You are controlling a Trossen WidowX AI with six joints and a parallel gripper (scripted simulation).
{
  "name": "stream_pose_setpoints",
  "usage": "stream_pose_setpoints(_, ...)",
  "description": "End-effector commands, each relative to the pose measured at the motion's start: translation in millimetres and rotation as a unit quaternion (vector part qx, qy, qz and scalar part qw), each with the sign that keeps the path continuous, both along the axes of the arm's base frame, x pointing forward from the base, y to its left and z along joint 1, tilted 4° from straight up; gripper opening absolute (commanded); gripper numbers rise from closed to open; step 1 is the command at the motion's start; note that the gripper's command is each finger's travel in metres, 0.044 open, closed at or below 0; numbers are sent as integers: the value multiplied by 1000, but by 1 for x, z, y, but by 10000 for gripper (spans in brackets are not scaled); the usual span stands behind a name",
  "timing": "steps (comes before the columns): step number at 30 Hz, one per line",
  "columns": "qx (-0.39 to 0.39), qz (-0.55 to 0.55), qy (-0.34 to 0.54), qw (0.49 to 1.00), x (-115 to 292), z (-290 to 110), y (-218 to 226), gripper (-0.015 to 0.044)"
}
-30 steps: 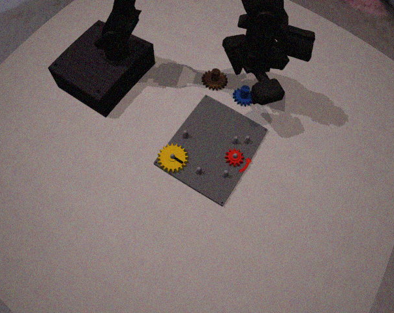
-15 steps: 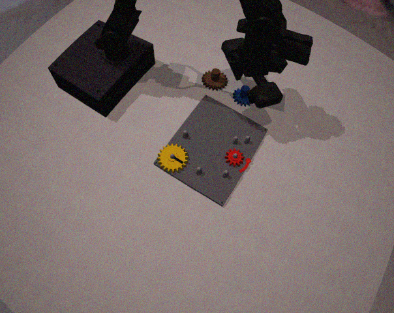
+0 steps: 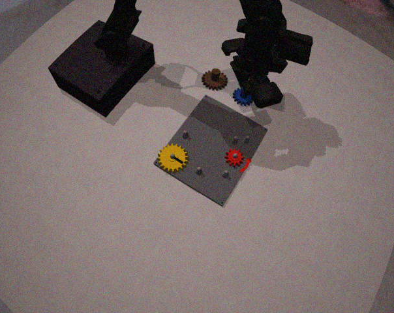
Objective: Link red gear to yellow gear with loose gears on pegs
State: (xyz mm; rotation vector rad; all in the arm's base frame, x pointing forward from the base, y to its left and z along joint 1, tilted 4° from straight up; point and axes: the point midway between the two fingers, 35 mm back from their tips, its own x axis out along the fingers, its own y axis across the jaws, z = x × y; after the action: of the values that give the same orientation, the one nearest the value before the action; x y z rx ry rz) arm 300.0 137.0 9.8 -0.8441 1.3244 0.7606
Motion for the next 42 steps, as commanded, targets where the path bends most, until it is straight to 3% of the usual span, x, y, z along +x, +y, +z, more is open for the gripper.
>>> stream_pose_setpoints(1, -1, 2, -1, 1000, 0, 0, 0, 0)
stream_pose_setpoints(42, 3, -1, -5, 1000, -9, 117, 0, 0)
